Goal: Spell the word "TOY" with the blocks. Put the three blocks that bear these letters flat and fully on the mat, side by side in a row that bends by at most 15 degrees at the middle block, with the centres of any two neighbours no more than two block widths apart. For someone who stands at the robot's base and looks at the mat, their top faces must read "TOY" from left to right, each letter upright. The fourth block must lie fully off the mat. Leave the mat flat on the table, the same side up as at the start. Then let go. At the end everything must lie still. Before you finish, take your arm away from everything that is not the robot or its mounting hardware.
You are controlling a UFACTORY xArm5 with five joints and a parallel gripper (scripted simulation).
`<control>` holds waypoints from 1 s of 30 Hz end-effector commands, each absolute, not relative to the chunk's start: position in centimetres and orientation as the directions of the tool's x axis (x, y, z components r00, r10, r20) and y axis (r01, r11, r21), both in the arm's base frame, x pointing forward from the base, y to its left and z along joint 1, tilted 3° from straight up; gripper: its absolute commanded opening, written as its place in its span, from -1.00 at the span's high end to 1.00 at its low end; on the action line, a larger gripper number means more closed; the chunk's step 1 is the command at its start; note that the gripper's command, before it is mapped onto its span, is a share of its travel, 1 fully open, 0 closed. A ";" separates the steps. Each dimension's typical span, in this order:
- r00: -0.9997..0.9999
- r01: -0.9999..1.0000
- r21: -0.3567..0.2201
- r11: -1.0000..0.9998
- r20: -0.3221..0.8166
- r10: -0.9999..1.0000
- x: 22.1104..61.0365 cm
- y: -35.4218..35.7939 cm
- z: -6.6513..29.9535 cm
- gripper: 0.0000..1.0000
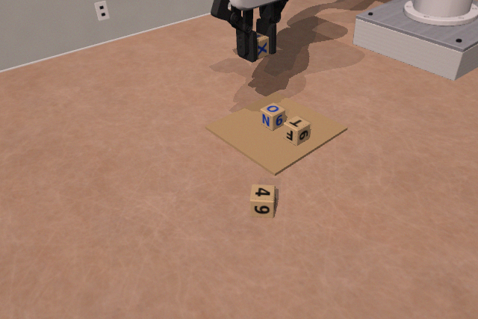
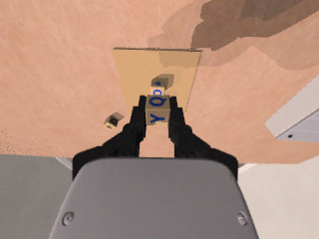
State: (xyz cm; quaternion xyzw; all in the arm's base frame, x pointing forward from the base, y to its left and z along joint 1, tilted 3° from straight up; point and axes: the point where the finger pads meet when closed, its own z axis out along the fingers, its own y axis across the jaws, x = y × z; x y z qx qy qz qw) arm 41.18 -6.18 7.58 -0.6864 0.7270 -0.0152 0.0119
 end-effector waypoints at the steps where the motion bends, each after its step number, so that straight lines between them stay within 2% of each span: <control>1: -0.058 -0.997 -0.042 0.057 0.004 -0.998 41.3 -6.2 7.3 0.57; 15: -0.058 -0.997 -0.042 0.057 0.004 -0.998 41.6 -6.2 1.1 0.57; 30: -0.058 -0.997 -0.042 0.057 0.004 -0.998 41.7 -6.2 -1.2 0.57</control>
